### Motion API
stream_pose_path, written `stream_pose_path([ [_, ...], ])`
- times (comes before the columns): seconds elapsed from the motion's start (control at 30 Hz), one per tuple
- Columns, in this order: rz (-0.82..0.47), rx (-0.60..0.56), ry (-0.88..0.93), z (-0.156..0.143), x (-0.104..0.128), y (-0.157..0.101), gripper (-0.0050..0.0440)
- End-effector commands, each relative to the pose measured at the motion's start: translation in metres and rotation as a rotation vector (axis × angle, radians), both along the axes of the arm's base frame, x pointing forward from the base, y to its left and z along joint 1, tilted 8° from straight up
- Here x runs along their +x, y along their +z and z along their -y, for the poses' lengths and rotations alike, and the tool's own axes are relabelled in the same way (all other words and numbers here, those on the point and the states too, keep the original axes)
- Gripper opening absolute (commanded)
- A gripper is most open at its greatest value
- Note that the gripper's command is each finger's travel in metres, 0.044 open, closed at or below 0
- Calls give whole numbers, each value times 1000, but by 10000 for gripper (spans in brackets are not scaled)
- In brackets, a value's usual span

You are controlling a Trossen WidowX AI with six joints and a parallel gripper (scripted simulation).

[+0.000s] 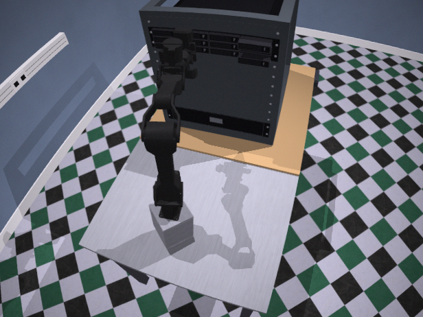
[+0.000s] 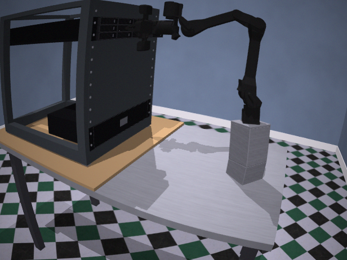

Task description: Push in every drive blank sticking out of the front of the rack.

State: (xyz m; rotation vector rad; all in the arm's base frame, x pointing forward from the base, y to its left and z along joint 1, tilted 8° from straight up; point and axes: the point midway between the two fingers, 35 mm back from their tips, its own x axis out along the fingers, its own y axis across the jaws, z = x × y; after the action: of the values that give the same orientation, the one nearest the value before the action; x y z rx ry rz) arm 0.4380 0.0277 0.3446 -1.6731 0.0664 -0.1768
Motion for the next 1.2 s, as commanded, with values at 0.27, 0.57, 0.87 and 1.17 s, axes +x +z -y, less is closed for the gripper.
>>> stream_pose_path([
  [0.27, 28, 8, -1, 0, -14, 11, -50],
  [0.57, 28, 8, -1, -7, -55, 6, -50],
  [0.87, 28, 8, -1, -7, -58, 0, -50],
  [1.17, 28, 8, -1, -6, -65, -34, -50],
])
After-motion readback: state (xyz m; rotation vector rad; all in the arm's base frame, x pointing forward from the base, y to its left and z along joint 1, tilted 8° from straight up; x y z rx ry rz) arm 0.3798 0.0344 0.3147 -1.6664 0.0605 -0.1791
